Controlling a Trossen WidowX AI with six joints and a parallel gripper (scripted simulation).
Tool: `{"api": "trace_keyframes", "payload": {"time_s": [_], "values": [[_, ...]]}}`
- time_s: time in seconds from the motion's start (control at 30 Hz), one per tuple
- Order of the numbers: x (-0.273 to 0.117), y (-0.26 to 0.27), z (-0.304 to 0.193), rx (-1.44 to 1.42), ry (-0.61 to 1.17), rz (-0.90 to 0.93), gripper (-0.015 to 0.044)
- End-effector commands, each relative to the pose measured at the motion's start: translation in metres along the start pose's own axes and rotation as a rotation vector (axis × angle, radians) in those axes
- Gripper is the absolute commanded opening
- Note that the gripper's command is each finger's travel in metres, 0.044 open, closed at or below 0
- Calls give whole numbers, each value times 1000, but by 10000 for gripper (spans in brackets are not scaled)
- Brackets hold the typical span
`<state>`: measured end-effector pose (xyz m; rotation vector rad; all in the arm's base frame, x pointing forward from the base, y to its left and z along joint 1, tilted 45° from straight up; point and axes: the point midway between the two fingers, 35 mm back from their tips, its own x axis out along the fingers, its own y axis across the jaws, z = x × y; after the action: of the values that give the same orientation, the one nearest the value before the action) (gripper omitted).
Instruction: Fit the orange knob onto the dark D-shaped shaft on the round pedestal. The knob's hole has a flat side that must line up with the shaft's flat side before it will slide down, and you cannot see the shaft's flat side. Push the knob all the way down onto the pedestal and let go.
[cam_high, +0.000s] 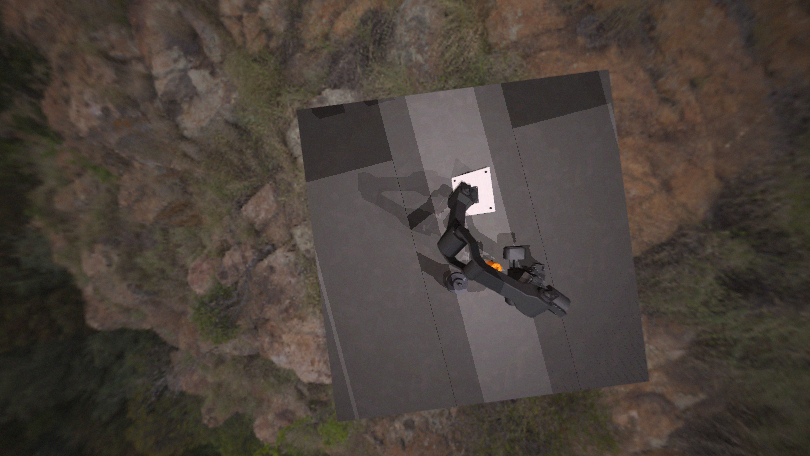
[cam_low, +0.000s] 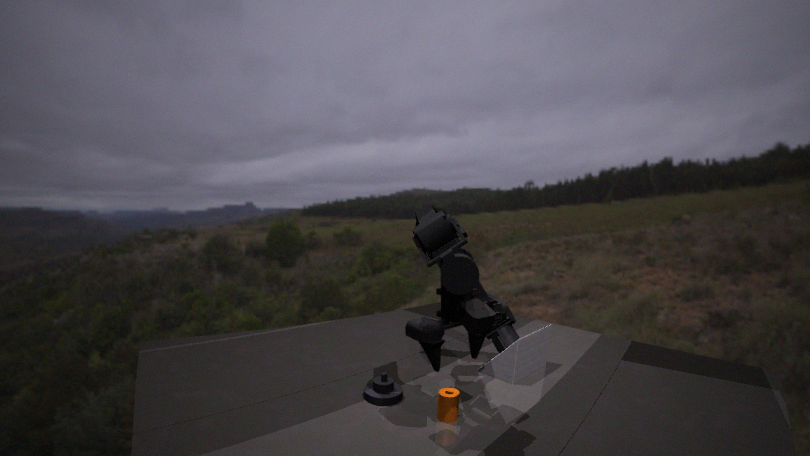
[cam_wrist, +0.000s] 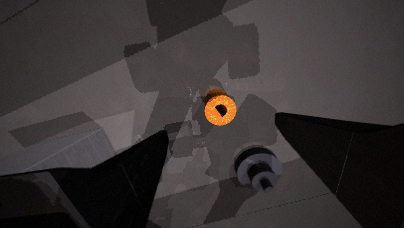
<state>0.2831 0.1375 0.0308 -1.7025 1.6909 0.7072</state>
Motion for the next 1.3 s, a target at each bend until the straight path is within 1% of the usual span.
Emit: {"api": "trace_keyframes", "payload": {"time_s": [0.0,0.17,0.23,0.7,0.77,1.17,1.27], "values": [[-4,-5,-4,10,50,-29,440],[-4,-5,-4,10,50,-29,440],[-4,-5,-4,76,49,-30,440],[-3,-5,-4,1453,20,-60,440],[-3,-5,-4,1585,17,-62,440],[-3,-5,-4,1601,16,-62,440],[14,-6,-5,1601,16,-63,440]]}}
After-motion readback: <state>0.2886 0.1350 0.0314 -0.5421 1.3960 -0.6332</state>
